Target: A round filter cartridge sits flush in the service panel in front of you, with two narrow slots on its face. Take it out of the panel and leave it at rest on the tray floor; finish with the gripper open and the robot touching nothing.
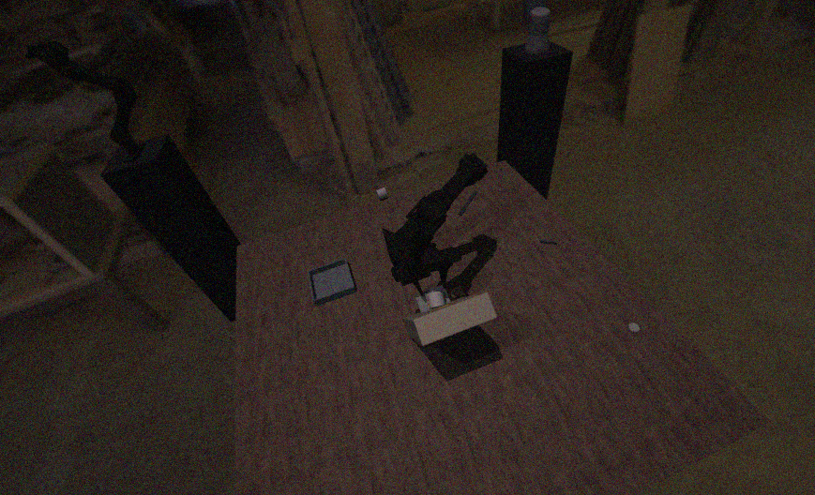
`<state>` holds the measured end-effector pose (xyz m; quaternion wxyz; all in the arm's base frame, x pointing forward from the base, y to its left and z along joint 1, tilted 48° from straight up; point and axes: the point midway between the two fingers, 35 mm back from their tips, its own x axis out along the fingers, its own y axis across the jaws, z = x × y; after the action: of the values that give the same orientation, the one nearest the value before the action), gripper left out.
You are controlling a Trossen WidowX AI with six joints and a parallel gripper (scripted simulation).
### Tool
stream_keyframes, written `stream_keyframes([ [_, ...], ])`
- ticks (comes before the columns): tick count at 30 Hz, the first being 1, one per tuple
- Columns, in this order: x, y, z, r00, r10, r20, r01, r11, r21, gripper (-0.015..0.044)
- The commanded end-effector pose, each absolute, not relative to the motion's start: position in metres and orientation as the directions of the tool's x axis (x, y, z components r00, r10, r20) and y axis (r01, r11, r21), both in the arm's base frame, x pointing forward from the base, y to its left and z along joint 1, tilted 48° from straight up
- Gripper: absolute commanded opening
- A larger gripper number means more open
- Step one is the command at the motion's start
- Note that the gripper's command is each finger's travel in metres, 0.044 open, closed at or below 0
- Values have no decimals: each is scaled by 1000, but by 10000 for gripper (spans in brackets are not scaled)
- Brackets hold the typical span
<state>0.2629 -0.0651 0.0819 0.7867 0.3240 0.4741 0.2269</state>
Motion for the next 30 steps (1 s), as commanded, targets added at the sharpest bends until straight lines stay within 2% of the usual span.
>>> stream_keyframes([
  [1,265,-59,78,448,668,-595,-47,682,730,305],
  [12,270,-49,71,449,670,-592,-49,680,732,305],
  [26,270,-52,72,448,667,-595,-52,684,727,211],
  [30,271,-52,73,448,667,-596,-52,684,727,106],
])
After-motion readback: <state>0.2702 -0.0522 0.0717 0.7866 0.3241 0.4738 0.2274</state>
